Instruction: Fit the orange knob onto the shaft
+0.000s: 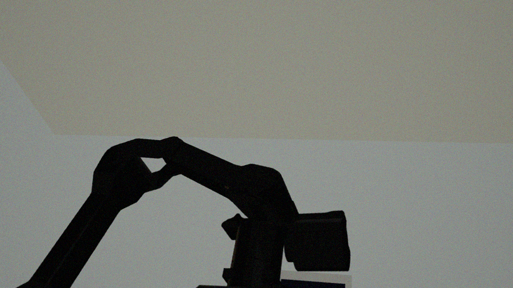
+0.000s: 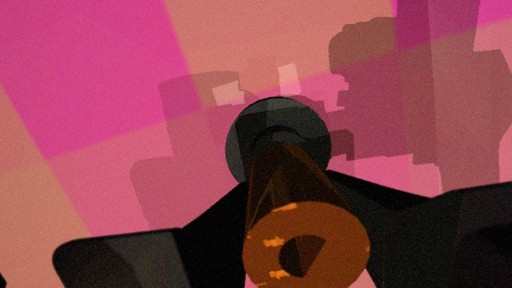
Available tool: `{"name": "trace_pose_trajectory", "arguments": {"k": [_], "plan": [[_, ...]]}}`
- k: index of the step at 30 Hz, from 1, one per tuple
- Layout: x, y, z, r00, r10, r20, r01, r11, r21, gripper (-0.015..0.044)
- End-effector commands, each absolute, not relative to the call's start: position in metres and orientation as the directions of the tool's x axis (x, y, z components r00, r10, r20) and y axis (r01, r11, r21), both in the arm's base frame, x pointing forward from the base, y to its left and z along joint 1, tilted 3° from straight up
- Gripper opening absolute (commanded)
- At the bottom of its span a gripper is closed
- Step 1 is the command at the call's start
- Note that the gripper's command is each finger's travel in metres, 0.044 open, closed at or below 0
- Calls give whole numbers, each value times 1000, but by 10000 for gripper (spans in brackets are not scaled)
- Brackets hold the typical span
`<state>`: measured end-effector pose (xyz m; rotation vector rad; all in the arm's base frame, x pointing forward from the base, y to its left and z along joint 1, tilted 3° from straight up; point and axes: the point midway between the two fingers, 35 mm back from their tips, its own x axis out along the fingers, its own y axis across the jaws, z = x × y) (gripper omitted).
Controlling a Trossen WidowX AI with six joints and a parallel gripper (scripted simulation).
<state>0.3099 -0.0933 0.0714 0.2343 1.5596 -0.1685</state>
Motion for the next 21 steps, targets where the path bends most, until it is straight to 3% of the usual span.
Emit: {"name": "trace_pose_trajectory", "arguments": {"k": [1,6,21], "plan": [[311,-94,74,11,40,-999,202,978,41,0],[312,-94,73,11,40,-999,48,998,40,0],[311,-94,69,11,40,-999,48,998,40,0]]}}
